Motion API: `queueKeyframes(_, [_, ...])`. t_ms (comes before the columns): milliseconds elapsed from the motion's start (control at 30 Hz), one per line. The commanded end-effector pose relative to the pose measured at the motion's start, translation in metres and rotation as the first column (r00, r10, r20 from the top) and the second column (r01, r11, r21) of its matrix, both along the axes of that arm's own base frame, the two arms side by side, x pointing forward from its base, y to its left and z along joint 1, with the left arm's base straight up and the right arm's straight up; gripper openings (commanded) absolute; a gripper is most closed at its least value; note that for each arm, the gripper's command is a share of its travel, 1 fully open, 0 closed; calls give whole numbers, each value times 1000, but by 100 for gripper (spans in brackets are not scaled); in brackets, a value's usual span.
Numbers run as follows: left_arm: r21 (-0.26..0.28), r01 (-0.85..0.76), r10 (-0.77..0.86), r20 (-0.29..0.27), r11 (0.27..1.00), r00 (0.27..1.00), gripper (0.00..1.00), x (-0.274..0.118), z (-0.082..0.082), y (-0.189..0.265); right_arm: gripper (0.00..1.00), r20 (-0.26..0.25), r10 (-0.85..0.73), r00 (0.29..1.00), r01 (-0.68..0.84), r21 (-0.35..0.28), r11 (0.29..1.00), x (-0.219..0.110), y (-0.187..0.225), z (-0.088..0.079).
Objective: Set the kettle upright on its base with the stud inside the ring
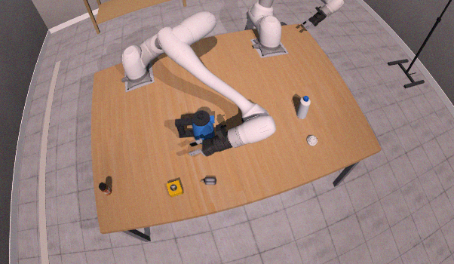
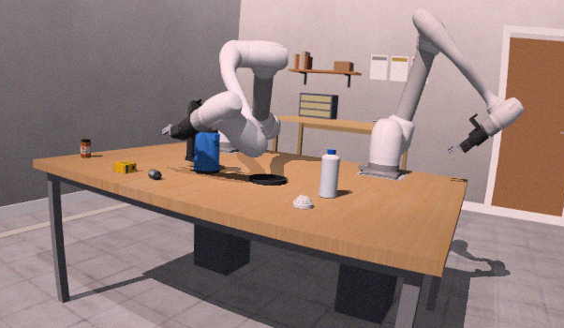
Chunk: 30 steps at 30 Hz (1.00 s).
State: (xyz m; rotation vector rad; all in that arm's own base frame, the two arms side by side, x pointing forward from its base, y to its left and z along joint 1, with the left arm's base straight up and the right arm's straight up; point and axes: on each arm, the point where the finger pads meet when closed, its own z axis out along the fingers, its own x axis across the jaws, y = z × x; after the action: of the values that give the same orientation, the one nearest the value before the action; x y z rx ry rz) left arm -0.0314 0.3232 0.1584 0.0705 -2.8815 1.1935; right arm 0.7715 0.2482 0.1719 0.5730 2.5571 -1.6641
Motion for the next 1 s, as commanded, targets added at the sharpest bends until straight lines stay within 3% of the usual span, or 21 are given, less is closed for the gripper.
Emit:
queueKeyframes(0, [0, -2, 2, 0, 1000, 1000, 100, -1, 0, 0, 100, 1, 0, 1000, 0, 1, 1000, 0, 0, 1])
queueKeyframes(300, [0, -2, 2, 0, 1000, 1000, 100, -1, 0, 0, 100, 1, 0, 1000, 0, 1, 1000, 0, 0, 2])
queueKeyframes(467, [0, -2, 2, 0, 1000, 1000, 100, -1, 0, 0, 100, 1, 0, 1000, 0, 1, 1000, 0, 0, 14])
queueKeyframes(600, [0, -2, 2, 0, 1000, 1000, 100, -1, 0, 0, 100, 1, 0, 1000, 0, 1, 1000, 0, 0, 36])
queueKeyframes(767, [0, -2, 2, 0, 1000, 1000, 100, -1, 0, 0, 100, 1, 0, 1000, 0, 1, 1000, 0, 0, 78])
queueKeyframes(833, [0, -2, 2, 0, 1000, 1000, 100, -1, 0, 0, 100, 1, 0, 1000, 0, 1, 1000, 0, 0, 78])
queueKeyframes(967, [0, -2, 2, 0, 1000, 1000, 100, -1, 0, 0, 100, 1, 0, 1000, 0, 1, 1000, 0, 0, 116])
